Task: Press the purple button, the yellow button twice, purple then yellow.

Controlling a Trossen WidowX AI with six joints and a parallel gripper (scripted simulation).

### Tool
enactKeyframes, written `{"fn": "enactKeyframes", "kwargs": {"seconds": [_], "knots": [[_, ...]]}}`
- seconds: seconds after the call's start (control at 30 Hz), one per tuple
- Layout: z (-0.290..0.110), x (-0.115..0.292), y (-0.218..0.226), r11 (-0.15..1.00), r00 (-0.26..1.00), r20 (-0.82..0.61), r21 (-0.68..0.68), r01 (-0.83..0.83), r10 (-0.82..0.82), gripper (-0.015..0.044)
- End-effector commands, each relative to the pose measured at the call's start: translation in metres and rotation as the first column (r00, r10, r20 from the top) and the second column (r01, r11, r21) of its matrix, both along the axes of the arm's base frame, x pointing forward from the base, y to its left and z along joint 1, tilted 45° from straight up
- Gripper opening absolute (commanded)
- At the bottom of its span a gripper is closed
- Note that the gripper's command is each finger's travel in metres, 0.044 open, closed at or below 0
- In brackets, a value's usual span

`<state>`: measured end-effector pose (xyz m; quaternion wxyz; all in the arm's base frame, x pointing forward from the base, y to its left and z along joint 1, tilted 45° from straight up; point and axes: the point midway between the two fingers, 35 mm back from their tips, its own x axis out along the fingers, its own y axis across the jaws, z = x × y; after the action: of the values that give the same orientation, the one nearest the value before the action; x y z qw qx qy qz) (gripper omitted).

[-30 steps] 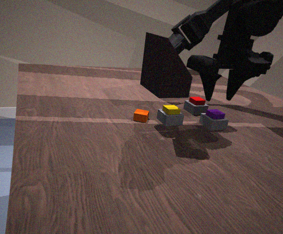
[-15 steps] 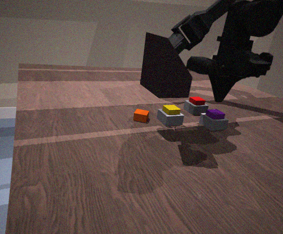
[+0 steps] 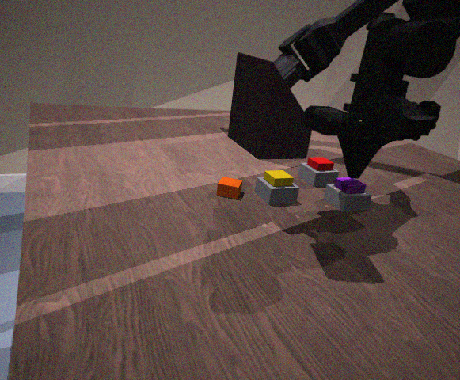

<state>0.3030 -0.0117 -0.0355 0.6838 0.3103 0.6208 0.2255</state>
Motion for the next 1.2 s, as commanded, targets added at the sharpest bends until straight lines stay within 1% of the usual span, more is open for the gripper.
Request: {"fn": "enactKeyframes", "kwargs": {"seconds": [0.0, 0.2, 0.8, 0.93, 1.1, 1.17], "knots": [[-0.006, -0.001, 0.005, 1.000, 1.000, -0.010, 0.009, 0.004, -0.004, 0.0020], [-0.012, 0.000, 0.011, 1.000, 1.000, -0.010, 0.009, 0.004, -0.004, 0.0020], [-0.012, 0.000, 0.012, 1.000, 1.000, -0.010, 0.010, 0.004, -0.004, 0.0020], [0.011, -0.004, -0.011, 1.000, 1.000, -0.010, 0.007, 0.004, -0.004, 0.0020], [0.014, -0.004, -0.015, 1.000, 1.000, -0.010, 0.008, 0.004, -0.004, 0.0020], [0.028, -0.006, -0.030, 1.000, 1.000, -0.011, 0.005, 0.005, -0.005, 0.0020]]}}
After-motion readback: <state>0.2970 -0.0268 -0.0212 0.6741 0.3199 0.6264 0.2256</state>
